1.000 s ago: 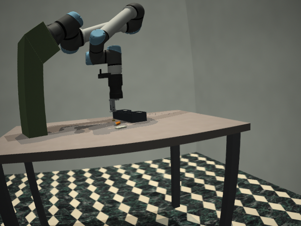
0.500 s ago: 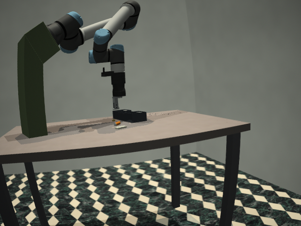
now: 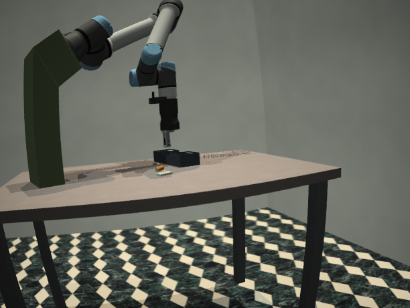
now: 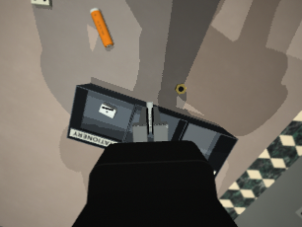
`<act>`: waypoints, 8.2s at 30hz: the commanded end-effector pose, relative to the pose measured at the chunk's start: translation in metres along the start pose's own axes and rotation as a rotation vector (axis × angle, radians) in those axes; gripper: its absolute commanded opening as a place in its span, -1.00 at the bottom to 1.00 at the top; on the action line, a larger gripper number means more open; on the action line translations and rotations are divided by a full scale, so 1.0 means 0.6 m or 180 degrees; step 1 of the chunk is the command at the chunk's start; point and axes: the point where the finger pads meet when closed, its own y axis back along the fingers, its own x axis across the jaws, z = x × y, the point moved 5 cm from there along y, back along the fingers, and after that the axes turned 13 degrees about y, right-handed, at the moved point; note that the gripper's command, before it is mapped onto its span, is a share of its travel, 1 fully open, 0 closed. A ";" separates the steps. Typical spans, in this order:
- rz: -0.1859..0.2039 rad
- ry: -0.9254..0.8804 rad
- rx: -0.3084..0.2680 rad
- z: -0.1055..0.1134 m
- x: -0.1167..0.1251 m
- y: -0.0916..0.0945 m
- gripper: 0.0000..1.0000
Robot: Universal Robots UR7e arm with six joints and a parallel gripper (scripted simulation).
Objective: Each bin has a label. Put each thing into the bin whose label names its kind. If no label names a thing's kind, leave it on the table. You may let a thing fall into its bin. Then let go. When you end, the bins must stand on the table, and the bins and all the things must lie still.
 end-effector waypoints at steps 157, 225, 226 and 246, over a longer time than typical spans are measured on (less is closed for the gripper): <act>0.0044 0.3827 0.0024 0.066 -0.006 -0.002 0.24; 0.0064 0.8702 -0.0017 -0.018 0.093 0.001 0.27; 0.0064 0.8702 -0.0017 -0.018 0.093 0.001 0.27; 0.0064 0.8701 -0.0017 -0.018 0.094 0.001 0.27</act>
